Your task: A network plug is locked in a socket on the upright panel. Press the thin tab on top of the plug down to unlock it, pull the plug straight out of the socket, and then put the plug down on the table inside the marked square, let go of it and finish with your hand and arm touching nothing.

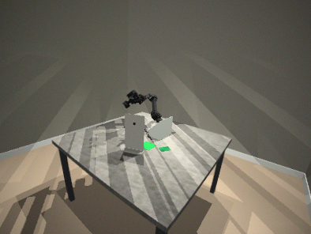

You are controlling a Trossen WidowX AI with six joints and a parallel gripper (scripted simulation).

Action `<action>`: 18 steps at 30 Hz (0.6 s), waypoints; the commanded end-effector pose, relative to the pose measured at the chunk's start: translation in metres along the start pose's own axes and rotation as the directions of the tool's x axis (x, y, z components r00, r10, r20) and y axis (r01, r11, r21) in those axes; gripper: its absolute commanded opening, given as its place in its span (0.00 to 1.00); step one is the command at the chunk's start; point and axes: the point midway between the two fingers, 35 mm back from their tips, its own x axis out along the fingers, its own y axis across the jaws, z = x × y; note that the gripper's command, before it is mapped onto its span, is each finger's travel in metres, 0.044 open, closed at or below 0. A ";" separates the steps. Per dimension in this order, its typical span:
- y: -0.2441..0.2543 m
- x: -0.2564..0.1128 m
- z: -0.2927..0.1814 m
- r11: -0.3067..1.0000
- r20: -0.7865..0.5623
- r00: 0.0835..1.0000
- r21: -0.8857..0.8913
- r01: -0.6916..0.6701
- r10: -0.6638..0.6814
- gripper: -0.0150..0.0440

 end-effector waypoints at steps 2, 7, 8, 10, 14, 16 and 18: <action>0.000 0.001 -0.006 1.000 -0.015 1.000 0.022 -0.008 0.009 0.84; 0.003 0.006 -0.053 0.980 -0.122 0.990 0.195 -0.050 0.075 0.62; 0.004 0.006 -0.063 0.971 -0.144 0.986 0.233 -0.053 0.089 0.58; 0.005 0.005 -0.082 0.950 -0.187 0.975 0.309 -0.054 0.116 0.52; 0.007 0.001 -0.120 0.888 -0.269 0.947 0.459 -0.032 0.173 0.52; 0.009 -0.003 -0.138 0.847 -0.307 0.930 0.532 -0.009 0.203 0.52; 0.011 -0.008 -0.155 0.800 -0.343 0.910 0.600 0.022 0.232 0.52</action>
